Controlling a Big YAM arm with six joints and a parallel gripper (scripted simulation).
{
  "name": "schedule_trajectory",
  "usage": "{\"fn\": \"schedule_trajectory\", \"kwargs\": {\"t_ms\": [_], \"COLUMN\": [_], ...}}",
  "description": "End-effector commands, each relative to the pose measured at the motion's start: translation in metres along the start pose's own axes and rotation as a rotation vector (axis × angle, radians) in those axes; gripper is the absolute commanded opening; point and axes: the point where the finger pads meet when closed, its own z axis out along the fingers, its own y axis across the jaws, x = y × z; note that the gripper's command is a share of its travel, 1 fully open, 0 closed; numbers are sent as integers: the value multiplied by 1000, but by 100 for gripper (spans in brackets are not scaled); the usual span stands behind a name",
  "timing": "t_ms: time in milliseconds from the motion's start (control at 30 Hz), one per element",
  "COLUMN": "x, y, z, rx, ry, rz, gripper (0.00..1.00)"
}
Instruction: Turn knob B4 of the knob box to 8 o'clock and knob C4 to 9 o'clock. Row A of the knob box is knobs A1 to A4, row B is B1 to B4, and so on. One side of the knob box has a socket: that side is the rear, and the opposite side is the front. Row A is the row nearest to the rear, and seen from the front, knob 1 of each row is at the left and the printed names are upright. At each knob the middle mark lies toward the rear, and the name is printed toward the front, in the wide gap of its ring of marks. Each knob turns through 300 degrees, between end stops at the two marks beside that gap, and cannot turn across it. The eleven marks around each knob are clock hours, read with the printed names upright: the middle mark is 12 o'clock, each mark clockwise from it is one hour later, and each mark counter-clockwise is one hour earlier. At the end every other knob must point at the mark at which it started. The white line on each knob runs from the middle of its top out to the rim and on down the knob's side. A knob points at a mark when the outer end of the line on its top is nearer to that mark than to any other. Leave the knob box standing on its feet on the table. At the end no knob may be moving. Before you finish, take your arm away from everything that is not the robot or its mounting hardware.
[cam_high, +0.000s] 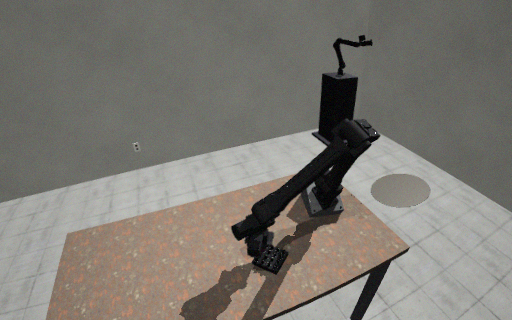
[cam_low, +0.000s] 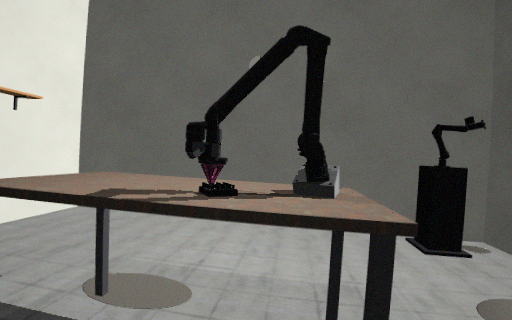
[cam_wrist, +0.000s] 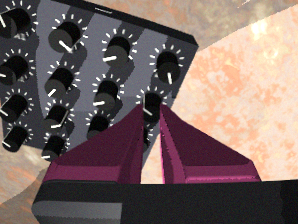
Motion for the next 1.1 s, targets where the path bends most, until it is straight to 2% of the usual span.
{"fn": "schedule_trajectory", "kwargs": {"t_ms": [0,233,633,700,1067], "x": [3,3,4,4,4], "y": [0,0,1,1,1], "z": [5,5,5,5,5], "rx": [-5,-6,-11,-11,-14], "ry": [4,4,4,4,3], "rz": [-29,-87,-341,-341,-631], "gripper": [8,8,8,8,8]}}
